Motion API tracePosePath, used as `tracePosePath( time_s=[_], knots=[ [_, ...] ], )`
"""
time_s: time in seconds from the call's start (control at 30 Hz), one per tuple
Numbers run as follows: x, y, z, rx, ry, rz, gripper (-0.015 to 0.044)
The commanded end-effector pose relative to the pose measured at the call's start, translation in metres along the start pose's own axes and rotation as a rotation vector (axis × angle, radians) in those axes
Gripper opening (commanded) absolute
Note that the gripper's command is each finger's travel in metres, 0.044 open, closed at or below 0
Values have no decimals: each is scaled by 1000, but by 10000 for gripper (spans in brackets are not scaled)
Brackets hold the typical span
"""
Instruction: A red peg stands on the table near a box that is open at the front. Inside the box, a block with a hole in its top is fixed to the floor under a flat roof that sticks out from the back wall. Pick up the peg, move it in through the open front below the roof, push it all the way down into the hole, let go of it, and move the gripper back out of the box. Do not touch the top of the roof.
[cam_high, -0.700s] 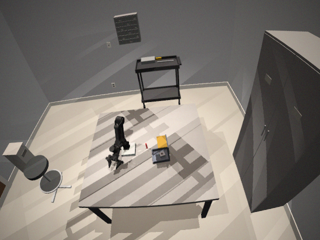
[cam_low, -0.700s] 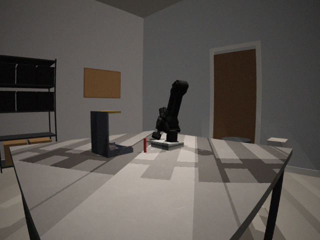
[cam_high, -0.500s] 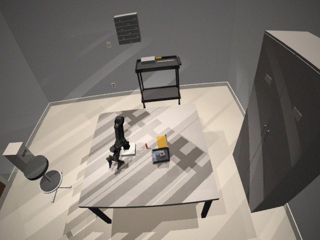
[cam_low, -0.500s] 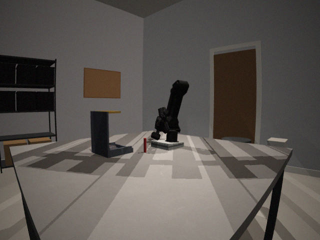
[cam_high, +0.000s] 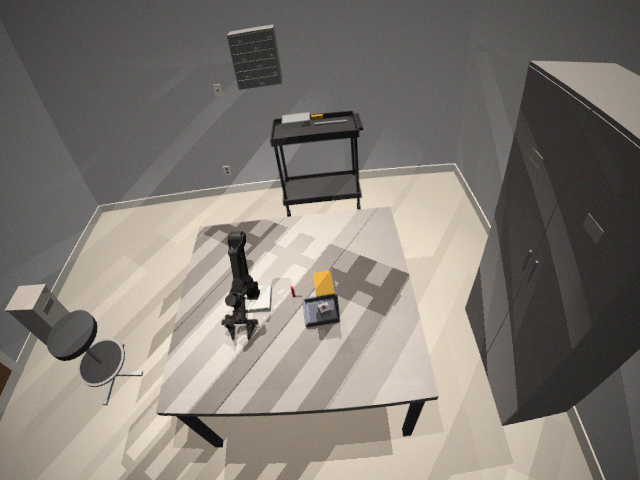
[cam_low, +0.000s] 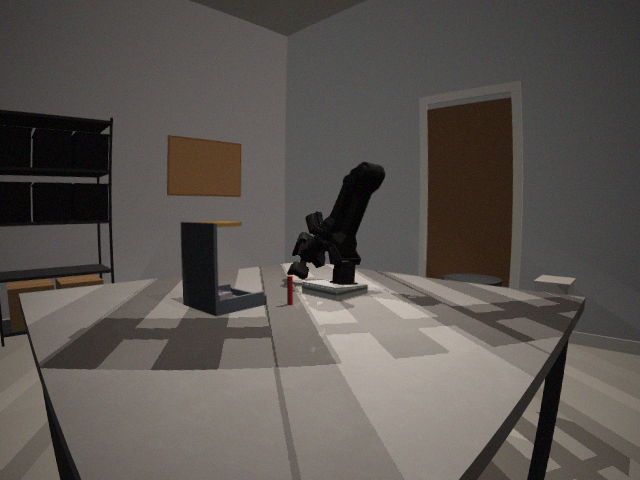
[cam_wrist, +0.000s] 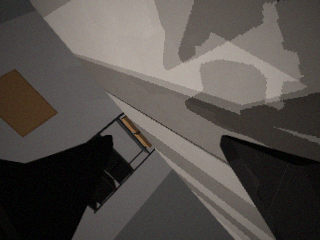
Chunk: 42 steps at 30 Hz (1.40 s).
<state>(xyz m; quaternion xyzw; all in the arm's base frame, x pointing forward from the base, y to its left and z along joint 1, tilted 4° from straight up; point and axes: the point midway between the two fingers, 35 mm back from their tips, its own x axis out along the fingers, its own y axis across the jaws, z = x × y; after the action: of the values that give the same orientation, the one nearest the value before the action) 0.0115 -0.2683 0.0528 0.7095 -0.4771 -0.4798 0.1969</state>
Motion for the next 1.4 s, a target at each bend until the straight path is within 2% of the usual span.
tracePosePath(
  time_s=[0.0, 0.67, 1.37],
  knots=[
    [0, -6, -16, 2, 52, -39, 440],
    [-19, -59, -89, -18, 275, -302, 440],
    [-69, -118, -145, -63, 452, -608, 440]
  ],
)
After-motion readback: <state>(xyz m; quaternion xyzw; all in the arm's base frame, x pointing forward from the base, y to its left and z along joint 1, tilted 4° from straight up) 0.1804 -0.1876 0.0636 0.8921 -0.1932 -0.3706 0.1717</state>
